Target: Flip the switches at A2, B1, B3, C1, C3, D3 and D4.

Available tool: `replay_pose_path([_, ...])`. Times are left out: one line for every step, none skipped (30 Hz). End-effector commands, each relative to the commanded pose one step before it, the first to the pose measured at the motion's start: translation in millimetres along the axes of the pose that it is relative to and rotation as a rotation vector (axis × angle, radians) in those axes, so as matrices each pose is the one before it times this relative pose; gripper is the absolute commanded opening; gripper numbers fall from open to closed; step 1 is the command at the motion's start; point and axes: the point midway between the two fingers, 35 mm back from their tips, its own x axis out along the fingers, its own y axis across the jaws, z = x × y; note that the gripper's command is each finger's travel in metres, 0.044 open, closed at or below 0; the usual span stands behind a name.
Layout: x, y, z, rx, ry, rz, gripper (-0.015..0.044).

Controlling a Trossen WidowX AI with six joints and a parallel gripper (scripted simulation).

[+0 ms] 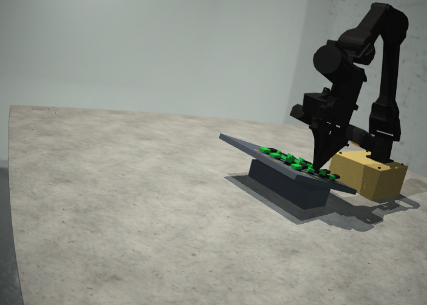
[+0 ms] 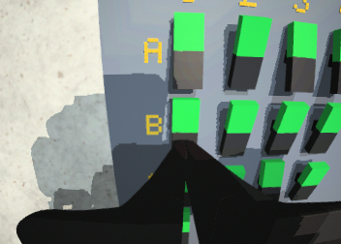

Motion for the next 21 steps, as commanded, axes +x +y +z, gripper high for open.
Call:
replay_pose_path([0.98, -0.23, -0.09, -0.0044, -0.00011, -0.0014, 0.0])
replay_pose_path([0.13, 0.0, 0.0, 0.0, 0.0, 0.0, 0.0])
replay_pose_path([0.13, 0.0, 0.0, 0.0, 0.0, 0.0, 0.0])
replay_pose_path([0.13, 0.0, 0.0, 0.0, 0.0, 0.0, 0.0])
replay_pose_path([0.13, 0.0, 0.0, 0.0, 0.0, 0.0, 0.0])
replay_pose_path([0.13, 0.0, 0.0, 0.0, 0.0, 0.0, 0.0])
replay_pose_path([0.13, 0.0, 0.0, 0.0, 0.0, 0.0, 0.0])
replay_pose_path([0.13, 0.0, 0.0, 0.0, 0.0, 0.0, 0.0])
replay_pose_path([0.13, 0.0, 0.0, 0.0, 0.0, 0.0, 0.0])
replay_pose_path([-3.32, 0.29, 0.71, 0.0044, 0.00039, 0.00138, 0.0])
replay_pose_path([-7.54, 0.18, 1.1, -0.0005, 0.00329, -0.00004, 0.0])
replay_pose_path([-12.84, 0.18, 1.26, -0.0009, 0.00554, -0.00011, 0.0])
replay_pose_path([-17.13, 0.0, 0.55, -0.0012, 0.0073, -0.00023, 0.0])
replay_pose_path([-13.46, -0.2, -0.47, -0.0009, 0.00569, -0.00025, 0.0])
replay_pose_path([-8.17, -0.2, -0.66, -0.0006, 0.00345, -0.00018, 0.0])
replay_pose_path([-2.74, -0.08, -0.29, -0.0002, 0.00116, -0.00007, 0.0])
replay_pose_path([0.0, 0.0, 0.0, 0.0, 0.0, 0.0, 0.0])
replay_pose_path([0.0, 0.0, 0.0, 0.0, 0.0, 0.0, 0.0])
replay_pose_path([0.0, 0.0, 0.0, 0.0, 0.0, 0.0, 0.0])
replay_pose_path([0.0, 0.0, 0.0, 0.0, 0.0, 0.0, 0.0])
replay_pose_path([0.0, 0.0, 0.0, 0.0, 0.0, 0.0, 0.0])
